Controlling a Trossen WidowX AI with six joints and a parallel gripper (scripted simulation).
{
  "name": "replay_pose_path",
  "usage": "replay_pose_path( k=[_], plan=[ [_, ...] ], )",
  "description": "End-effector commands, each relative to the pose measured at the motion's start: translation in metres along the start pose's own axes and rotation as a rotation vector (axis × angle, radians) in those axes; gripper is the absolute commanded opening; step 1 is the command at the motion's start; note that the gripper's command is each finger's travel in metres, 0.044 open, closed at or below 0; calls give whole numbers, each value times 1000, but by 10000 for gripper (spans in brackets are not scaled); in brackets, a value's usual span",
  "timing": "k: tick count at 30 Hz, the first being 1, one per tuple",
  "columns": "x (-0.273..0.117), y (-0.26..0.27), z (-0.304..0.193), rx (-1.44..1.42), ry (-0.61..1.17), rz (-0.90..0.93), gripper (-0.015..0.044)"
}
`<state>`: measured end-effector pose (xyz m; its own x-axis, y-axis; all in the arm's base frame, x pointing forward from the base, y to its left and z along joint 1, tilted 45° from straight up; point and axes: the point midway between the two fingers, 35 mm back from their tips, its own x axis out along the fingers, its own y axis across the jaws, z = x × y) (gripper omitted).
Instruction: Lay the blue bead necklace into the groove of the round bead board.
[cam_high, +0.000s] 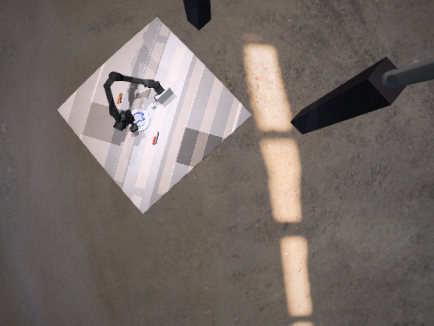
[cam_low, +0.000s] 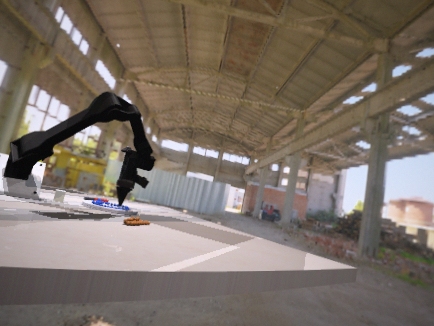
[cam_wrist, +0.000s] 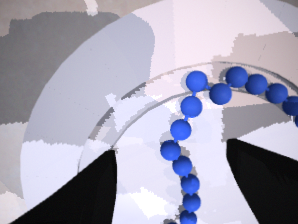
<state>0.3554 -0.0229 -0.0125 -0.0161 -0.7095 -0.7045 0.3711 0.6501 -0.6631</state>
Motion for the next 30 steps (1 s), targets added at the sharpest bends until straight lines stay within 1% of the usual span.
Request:
replay_pose_path(
  k=[1, 4, 30],
  plan=[
    [-2, 1, 0, 2, 0, 1, 368],
    [-1, 0, 0, -1, 0, 0, 440],
    [-2, 0, 0, 2, 0, 2, 440]
  ],
)
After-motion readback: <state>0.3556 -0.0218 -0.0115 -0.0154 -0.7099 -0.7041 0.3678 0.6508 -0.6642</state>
